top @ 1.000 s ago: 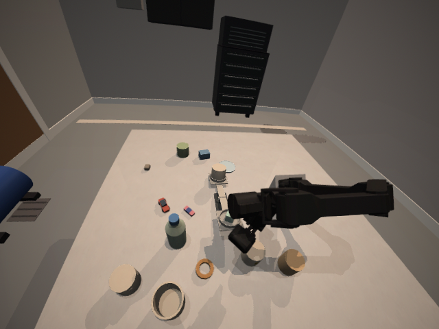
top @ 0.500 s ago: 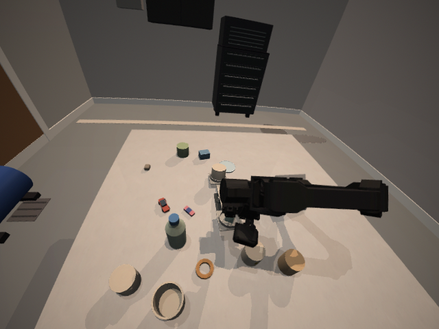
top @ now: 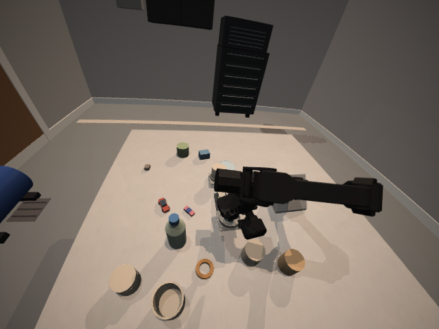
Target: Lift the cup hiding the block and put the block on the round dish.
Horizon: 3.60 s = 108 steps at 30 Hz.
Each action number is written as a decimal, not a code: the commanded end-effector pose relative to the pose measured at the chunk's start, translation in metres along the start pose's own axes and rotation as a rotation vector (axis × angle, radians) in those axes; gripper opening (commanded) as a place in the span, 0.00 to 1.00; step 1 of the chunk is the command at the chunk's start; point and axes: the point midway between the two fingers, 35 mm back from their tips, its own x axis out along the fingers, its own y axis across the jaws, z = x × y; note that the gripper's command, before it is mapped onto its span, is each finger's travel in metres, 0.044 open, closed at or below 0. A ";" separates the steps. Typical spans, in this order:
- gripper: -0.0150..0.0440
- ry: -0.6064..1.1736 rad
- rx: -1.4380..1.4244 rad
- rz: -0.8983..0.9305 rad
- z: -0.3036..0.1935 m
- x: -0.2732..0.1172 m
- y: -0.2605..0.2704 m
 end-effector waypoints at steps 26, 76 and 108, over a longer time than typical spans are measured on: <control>0.69 0.045 -0.918 0.044 0.005 -0.005 -0.037; 0.35 0.043 -0.919 0.045 0.002 0.046 -0.035; 0.25 0.069 -0.812 0.012 0.007 -0.038 -0.136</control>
